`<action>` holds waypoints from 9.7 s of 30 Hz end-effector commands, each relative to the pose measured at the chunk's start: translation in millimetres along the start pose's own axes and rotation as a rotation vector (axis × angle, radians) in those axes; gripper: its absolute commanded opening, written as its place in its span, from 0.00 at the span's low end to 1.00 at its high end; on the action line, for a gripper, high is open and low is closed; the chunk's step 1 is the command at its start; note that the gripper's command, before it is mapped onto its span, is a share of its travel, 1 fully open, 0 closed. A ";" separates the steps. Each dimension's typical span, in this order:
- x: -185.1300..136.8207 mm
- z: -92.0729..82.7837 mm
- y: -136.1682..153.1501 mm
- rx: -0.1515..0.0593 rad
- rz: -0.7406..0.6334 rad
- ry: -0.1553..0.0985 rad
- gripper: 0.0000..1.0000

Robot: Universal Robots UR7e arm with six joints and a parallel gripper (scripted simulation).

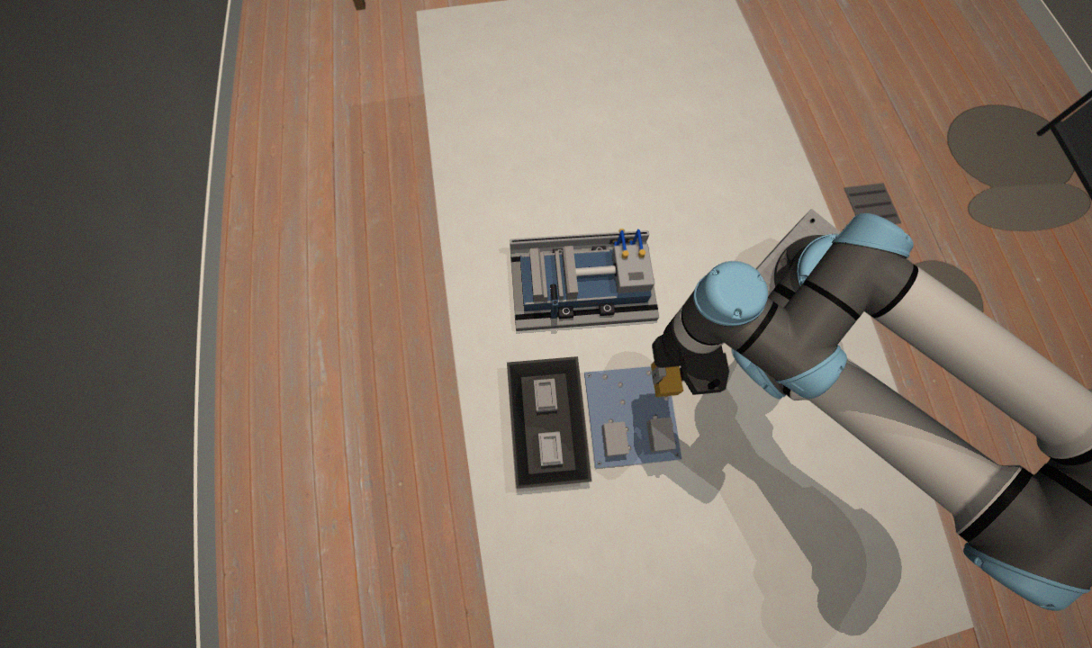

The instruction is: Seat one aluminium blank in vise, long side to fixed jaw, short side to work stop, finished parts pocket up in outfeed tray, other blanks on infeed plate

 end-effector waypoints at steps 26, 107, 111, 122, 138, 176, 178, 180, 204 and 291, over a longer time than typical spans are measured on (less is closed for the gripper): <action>0.0 4.0 0.2 -0.001 -0.001 0.000 0.00; -0.1 103.0 -0.3 -0.001 -0.001 0.000 0.00; -0.1 103.0 -0.3 -0.001 -0.001 0.000 0.00; -0.1 103.0 -0.3 -0.001 -0.001 0.000 0.00; -0.1 103.0 -0.3 -0.001 -0.001 0.000 0.00; -0.1 112.1 -0.2 -0.001 -0.001 0.000 0.00; -0.1 113.0 -0.2 -0.001 -0.001 0.000 0.00; -0.1 113.4 -0.2 -0.001 -0.001 0.000 0.00; -0.1 116.1 -0.2 -0.001 -0.001 0.000 0.00; -0.1 109.6 -0.2 -0.001 -0.001 0.000 1.00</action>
Point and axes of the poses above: the point where the finger pads meet when closed, its own z axis out along the fingers, its own y axis across the jaws, x = y × z, the point moved 6 cm from there along -z, back along the fingers, and after that the axes turned 1 degree about z, right-handed, at the moved point
